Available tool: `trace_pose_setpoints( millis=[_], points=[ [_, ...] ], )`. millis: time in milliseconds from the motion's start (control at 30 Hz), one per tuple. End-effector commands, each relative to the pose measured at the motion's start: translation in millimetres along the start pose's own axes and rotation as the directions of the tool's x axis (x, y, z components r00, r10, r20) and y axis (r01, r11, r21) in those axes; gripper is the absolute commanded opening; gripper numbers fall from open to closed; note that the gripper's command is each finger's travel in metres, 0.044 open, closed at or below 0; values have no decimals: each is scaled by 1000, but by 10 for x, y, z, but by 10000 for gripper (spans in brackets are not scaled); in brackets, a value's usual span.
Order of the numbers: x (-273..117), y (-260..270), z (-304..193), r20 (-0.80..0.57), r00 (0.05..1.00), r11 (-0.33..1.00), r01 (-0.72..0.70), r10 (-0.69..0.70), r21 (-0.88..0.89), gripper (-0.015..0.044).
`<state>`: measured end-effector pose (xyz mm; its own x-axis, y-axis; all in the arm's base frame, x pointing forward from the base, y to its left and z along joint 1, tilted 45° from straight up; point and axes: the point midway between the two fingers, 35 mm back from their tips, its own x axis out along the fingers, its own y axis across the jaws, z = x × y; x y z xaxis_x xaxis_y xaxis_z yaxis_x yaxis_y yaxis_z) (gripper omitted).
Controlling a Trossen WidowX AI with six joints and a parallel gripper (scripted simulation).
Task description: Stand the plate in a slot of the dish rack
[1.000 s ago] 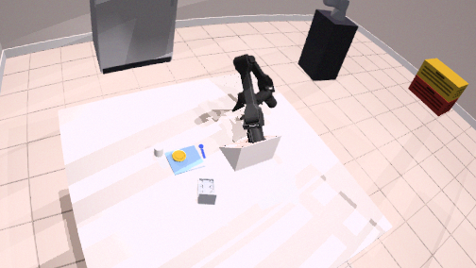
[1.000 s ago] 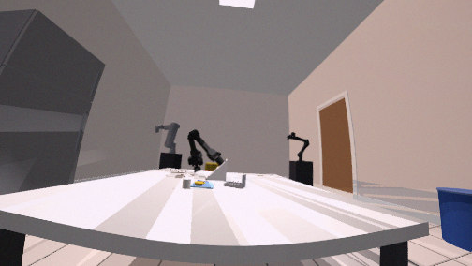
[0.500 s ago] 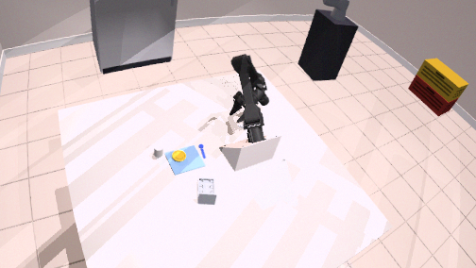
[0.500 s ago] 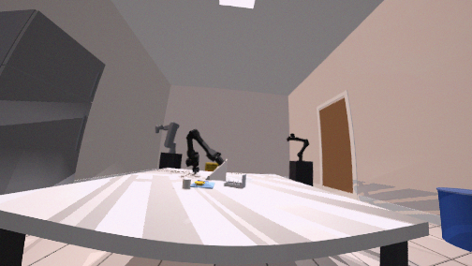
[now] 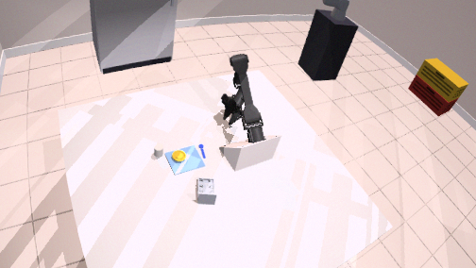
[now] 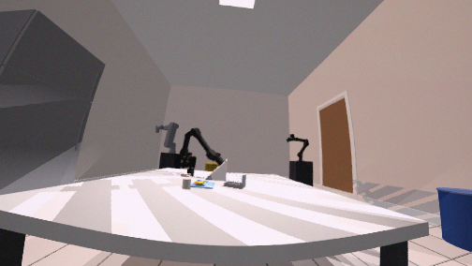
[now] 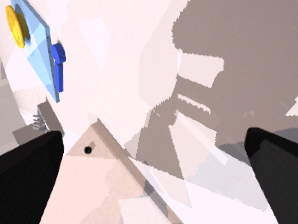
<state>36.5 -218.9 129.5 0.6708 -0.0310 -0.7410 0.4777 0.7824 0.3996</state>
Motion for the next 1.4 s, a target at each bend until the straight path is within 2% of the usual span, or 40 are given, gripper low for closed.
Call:
trace_pose_setpoints(
  millis=[0, 667, 1367],
  points=[
    [130, 95, 133, -87, 996, 996, 9, -17, -92, 400],
    [745, 696, 562, -355, 917, 906, 16, -182, -424, 400],
    [1486, 1302, 498, -479, 759, 758, 30, -441, -652, 400]
  ],
)
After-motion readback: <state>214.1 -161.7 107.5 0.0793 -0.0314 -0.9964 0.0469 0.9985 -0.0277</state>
